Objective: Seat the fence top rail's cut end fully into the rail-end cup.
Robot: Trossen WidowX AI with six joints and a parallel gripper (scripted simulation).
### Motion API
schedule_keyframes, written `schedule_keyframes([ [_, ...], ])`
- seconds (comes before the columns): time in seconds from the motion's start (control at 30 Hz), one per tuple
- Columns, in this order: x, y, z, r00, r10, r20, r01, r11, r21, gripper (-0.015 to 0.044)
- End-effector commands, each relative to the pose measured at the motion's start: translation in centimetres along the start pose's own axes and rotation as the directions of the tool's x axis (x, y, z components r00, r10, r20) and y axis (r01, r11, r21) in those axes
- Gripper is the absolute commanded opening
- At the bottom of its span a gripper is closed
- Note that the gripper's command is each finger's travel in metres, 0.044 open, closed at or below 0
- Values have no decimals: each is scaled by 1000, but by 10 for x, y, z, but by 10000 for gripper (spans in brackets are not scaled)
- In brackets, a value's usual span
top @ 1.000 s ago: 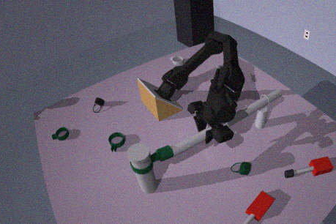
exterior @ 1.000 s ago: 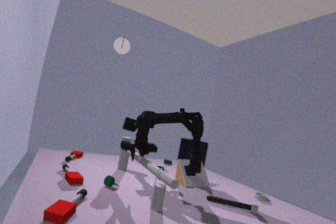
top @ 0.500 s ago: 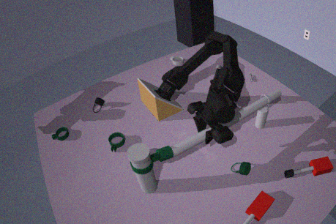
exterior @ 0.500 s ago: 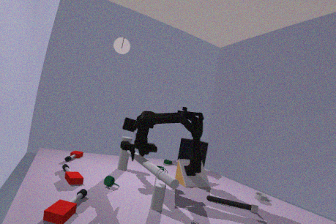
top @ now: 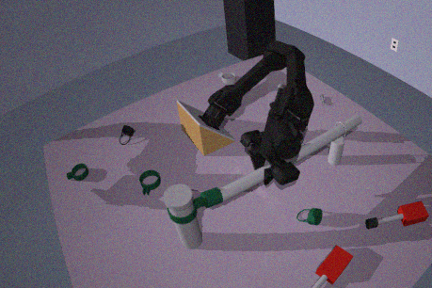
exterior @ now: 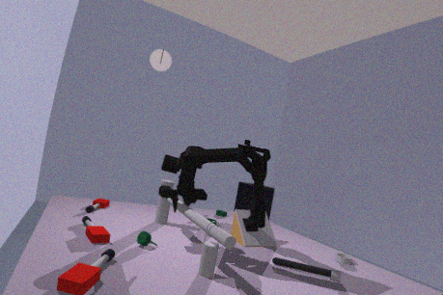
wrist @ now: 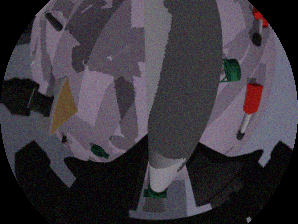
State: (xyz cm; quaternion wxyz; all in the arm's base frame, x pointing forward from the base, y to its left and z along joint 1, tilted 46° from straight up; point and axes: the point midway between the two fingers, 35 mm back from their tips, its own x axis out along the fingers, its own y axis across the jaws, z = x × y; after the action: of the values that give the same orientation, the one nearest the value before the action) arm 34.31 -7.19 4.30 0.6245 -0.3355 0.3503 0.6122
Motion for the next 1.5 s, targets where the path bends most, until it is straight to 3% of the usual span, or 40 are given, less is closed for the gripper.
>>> schedule_keyframes([
  [0.0, -6, 1, -13, 1000, -11, -27, 11, 1000, 5, 0],
  [1.47, -6, 1, -28, 1000, -11, -28, 12, 1000, 5, 0],
])
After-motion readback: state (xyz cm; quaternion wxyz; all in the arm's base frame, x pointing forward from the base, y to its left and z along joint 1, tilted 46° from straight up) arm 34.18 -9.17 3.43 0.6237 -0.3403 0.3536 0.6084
